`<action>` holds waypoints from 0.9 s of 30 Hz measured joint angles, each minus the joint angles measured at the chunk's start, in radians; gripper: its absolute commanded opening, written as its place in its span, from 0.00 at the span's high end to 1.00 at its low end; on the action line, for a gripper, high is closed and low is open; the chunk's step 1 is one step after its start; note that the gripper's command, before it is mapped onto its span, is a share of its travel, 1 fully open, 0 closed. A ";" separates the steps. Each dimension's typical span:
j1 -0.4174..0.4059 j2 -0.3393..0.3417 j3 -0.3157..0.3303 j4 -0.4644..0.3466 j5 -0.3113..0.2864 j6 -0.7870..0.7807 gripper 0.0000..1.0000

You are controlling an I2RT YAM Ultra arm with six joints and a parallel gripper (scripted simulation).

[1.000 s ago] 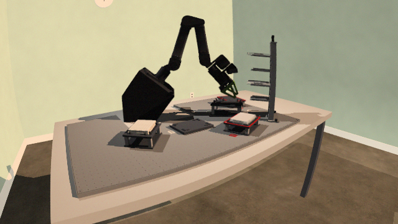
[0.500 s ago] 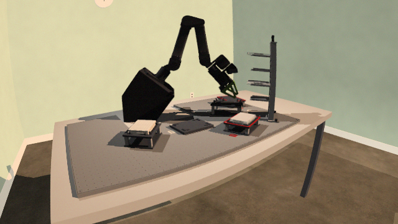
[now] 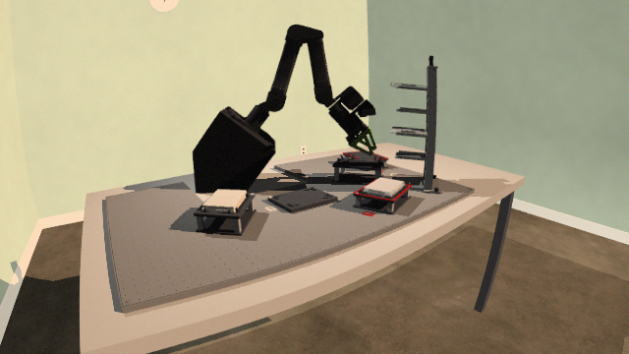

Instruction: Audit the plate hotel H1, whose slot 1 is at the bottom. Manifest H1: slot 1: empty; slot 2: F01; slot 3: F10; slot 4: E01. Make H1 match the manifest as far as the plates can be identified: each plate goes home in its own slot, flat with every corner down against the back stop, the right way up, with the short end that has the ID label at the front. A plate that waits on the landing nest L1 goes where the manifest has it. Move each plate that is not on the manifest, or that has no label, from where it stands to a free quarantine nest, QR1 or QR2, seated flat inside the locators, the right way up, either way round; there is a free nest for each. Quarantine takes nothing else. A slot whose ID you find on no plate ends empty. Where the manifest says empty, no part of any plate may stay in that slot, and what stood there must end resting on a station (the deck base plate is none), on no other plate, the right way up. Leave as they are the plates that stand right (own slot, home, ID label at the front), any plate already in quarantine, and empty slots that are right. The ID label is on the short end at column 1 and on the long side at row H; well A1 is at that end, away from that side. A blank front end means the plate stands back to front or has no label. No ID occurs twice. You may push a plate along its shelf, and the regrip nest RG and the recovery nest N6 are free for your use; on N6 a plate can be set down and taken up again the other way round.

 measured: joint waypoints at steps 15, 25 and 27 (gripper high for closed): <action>0.010 -0.005 -0.011 0.008 0.001 0.000 0.00; 0.032 -0.038 -0.064 0.021 0.018 0.002 0.00; 0.039 -0.047 -0.076 0.026 0.023 0.003 0.00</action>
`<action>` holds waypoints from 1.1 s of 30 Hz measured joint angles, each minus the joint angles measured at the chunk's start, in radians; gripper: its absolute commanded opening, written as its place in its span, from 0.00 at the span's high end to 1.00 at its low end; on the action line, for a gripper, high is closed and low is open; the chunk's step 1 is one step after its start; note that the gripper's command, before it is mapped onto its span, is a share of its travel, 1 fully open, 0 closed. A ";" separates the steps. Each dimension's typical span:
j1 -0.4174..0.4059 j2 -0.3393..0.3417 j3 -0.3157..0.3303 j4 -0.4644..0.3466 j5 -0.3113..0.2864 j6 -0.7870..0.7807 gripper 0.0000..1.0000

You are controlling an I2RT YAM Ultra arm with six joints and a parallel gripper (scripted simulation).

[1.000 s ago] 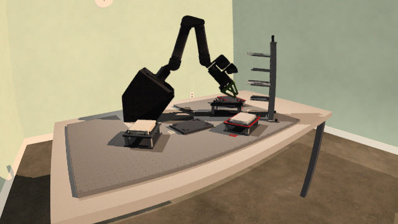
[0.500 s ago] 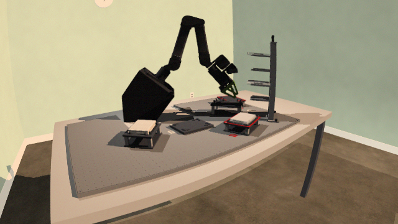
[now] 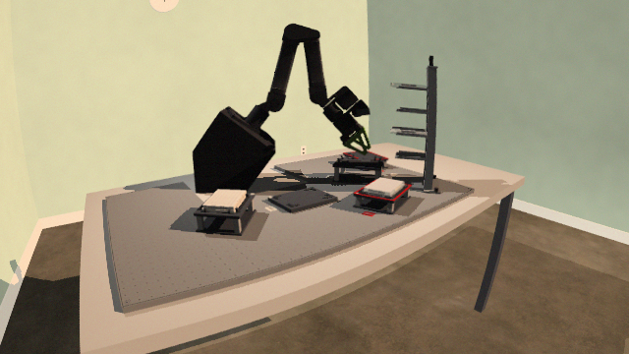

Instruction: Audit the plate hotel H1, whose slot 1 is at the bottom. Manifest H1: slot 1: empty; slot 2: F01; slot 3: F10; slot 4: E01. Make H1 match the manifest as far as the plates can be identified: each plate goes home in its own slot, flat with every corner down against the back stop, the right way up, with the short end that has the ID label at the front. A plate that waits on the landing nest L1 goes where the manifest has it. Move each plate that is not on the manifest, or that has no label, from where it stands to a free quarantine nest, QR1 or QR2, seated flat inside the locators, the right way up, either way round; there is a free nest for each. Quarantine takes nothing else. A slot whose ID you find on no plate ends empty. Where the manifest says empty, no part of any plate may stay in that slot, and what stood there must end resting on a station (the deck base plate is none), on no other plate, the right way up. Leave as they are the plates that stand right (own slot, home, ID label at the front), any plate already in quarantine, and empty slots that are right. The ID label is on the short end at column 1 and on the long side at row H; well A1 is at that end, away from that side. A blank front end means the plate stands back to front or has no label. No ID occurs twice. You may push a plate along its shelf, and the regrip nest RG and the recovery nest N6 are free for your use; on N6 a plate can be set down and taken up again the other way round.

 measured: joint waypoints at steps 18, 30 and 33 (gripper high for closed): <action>0.040 -0.156 -0.064 -0.067 0.040 0.006 0.00; 0.068 -0.275 -0.089 -0.163 0.070 0.011 0.00; 0.079 -0.311 -0.097 -0.186 0.078 0.013 0.00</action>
